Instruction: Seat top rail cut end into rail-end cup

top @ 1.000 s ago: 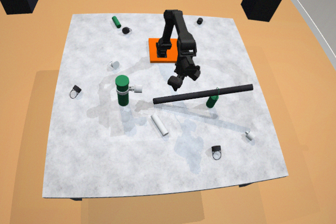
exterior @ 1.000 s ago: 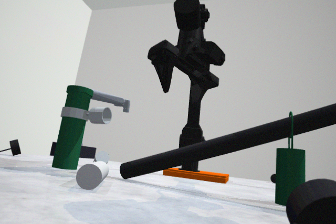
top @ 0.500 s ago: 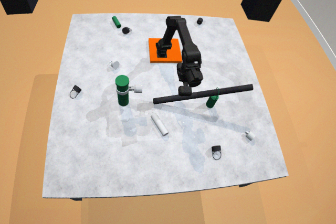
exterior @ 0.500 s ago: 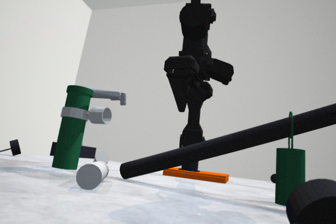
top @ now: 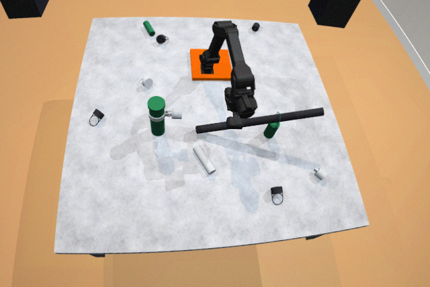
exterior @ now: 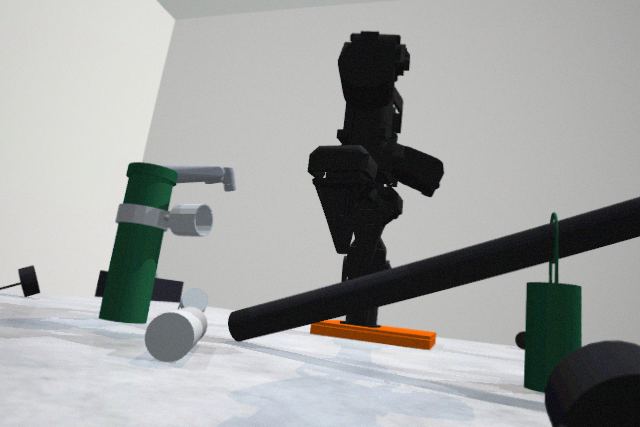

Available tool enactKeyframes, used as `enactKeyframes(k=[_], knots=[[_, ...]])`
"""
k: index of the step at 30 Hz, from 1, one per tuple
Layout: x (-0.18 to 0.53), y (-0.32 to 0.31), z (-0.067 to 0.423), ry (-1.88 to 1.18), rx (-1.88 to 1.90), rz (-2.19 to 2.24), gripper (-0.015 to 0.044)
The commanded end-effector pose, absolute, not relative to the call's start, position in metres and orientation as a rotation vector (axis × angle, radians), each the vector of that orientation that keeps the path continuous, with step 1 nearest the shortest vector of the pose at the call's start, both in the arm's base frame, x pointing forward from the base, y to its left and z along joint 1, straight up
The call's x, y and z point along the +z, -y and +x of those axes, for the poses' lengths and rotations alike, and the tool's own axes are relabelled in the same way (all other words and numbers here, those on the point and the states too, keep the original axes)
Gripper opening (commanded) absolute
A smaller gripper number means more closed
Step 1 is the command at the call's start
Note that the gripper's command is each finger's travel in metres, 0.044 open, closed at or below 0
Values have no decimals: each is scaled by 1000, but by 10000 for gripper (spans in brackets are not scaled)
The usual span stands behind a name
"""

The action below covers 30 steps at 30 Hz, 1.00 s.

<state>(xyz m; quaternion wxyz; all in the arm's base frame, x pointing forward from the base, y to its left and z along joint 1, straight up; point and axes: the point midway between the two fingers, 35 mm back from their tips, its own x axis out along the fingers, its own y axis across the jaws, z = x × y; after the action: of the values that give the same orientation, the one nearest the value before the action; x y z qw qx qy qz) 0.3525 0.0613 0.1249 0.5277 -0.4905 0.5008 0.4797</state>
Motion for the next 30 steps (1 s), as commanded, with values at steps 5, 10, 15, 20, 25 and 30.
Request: enactKeyframes(k=[5,10,15,20,25,30], knots=[[114,-61,351,-1209,1155,-1175,440],[106,-61,352,-1209,1155,-1175,440],[98,-61,353,-1209,1155,-1175,440],[90,-61,353,-1209,1155,-1175,440],[82,-61,353,-1209,1155,-1175,440],[74,-61,353,-1209,1155,-1175,440]])
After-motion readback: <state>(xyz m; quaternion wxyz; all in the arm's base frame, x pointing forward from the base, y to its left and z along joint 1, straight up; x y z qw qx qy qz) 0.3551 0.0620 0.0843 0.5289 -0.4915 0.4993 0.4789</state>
